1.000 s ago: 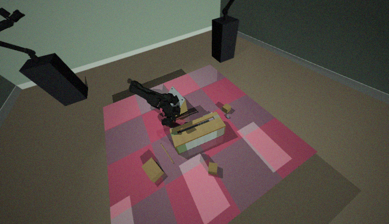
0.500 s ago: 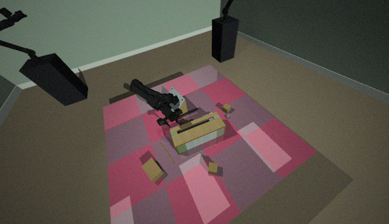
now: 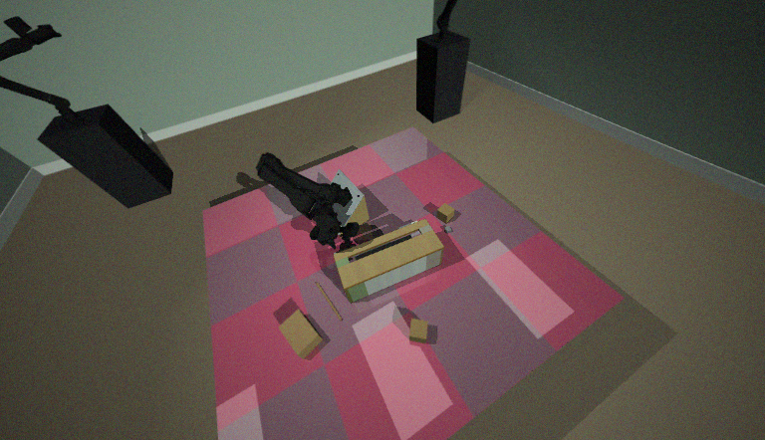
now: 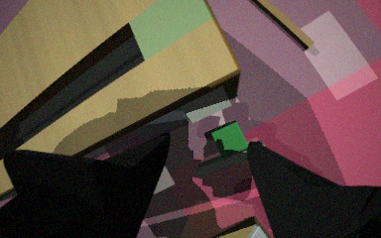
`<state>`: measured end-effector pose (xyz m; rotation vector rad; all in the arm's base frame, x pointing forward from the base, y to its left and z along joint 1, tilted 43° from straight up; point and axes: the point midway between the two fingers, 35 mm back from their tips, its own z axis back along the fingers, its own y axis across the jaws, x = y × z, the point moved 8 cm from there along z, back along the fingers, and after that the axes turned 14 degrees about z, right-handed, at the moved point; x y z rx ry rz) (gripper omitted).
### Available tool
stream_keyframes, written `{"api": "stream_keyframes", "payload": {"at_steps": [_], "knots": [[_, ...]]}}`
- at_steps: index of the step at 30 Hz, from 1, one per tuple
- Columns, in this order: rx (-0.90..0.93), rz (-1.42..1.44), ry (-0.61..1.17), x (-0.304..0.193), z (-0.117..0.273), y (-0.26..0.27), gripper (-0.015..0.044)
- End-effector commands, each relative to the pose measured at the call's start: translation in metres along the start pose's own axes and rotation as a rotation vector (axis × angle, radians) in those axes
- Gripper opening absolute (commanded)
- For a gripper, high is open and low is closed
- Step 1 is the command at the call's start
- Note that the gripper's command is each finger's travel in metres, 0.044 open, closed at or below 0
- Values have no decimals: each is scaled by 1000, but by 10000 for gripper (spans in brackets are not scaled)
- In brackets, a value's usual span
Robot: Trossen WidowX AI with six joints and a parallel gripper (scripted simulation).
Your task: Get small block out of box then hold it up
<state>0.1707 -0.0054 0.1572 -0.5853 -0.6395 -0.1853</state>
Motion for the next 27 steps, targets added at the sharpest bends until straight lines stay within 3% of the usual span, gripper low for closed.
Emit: {"api": "stream_keyframes", "payload": {"at_steps": [1, 27], "knots": [[1, -932, 0, -13, -15, -3, 285], [44, -2307, -62, -18, -27, -10, 285]]}}
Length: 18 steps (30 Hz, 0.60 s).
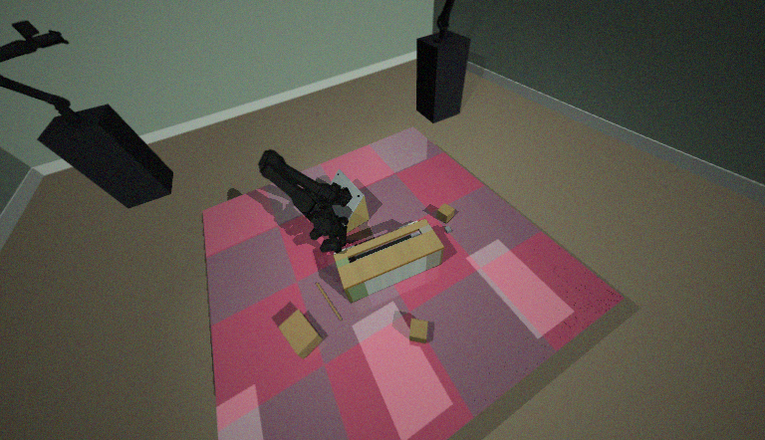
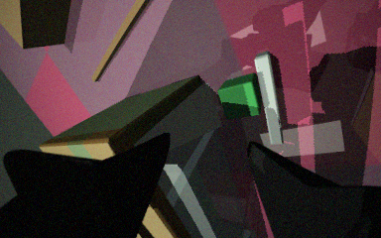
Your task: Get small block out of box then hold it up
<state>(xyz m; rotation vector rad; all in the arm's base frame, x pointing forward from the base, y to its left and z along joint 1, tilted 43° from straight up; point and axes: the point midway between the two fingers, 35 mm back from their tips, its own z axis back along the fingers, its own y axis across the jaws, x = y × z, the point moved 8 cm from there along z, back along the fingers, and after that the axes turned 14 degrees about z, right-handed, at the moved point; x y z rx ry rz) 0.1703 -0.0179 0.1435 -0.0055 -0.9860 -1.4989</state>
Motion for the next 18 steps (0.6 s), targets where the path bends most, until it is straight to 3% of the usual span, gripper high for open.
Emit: {"api": "stream_keyframes", "payload": {"at_steps": [1, 5, 18], "knots": [[35, -931, -27, 4, -11, -11, 285], [44, -1123, -26, 5, -12, -11, 285], [45, -1134, -26, 5, -12, -11, 285]]}}
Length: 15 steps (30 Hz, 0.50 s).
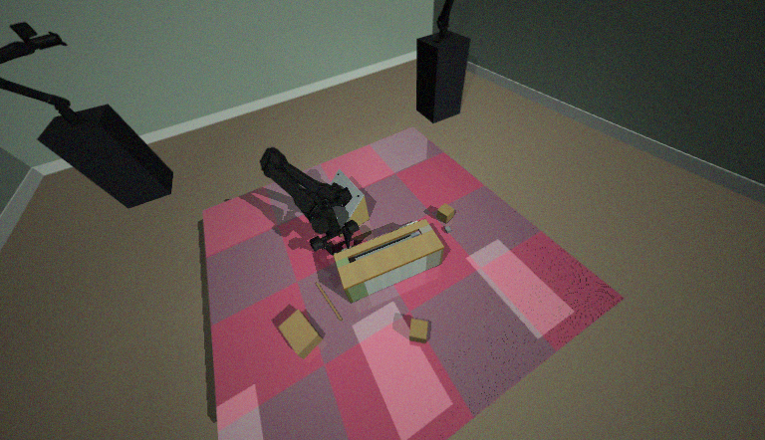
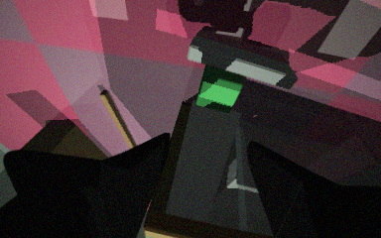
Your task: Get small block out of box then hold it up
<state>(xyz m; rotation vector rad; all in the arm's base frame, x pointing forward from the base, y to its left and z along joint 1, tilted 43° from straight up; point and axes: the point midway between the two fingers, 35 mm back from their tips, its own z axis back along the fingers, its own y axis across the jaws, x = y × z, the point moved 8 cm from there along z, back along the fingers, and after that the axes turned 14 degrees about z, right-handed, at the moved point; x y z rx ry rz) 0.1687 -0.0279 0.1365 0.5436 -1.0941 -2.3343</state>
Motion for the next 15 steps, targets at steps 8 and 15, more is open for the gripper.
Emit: {"api": "stream_keyframes", "payload": {"at_steps": [8, 15], "knots": [[5, -182, -5, 4, -3, -3, 285], [1, -183, -7, 5, -12, -4, 285]]}}
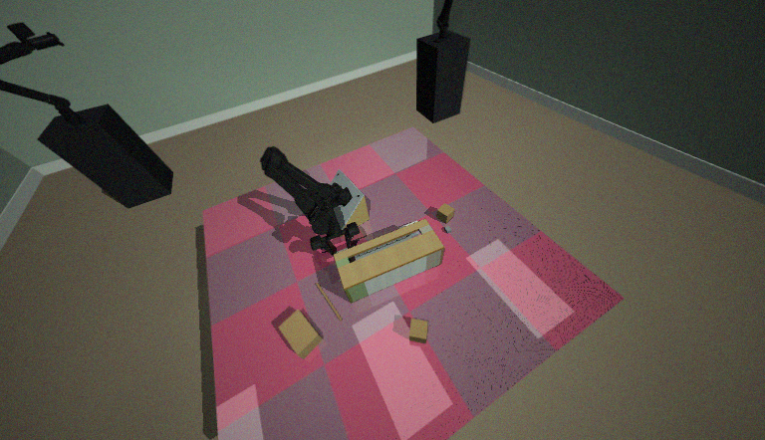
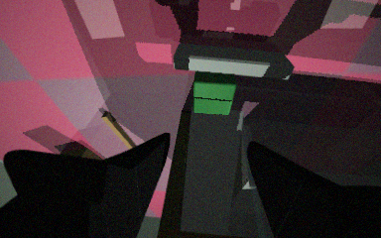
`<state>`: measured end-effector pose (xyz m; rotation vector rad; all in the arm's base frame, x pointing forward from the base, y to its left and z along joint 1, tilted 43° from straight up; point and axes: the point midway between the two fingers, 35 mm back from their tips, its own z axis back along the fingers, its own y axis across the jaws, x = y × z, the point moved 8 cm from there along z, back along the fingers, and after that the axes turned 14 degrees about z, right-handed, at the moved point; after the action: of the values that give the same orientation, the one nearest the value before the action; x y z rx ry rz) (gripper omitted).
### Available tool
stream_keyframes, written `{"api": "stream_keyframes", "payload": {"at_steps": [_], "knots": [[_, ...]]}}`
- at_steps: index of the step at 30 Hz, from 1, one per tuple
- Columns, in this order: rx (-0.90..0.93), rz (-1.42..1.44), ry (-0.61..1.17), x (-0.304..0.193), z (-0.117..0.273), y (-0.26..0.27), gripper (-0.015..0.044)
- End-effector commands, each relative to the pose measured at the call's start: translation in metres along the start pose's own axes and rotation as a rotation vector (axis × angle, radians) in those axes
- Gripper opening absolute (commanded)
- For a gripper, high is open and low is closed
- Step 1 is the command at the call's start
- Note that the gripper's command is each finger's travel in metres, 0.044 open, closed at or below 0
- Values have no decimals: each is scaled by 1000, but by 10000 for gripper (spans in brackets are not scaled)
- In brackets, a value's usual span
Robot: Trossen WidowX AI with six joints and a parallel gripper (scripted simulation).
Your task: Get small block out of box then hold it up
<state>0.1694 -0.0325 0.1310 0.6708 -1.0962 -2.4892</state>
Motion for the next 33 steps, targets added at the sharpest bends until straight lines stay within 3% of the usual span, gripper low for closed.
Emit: {"api": "stream_keyframes", "payload": {"at_steps": [1, 33], "knots": [[-7, 2, -5, 2, -7, -2, 285], [0, 5, -3, 22, -54, -6, 285]]}}
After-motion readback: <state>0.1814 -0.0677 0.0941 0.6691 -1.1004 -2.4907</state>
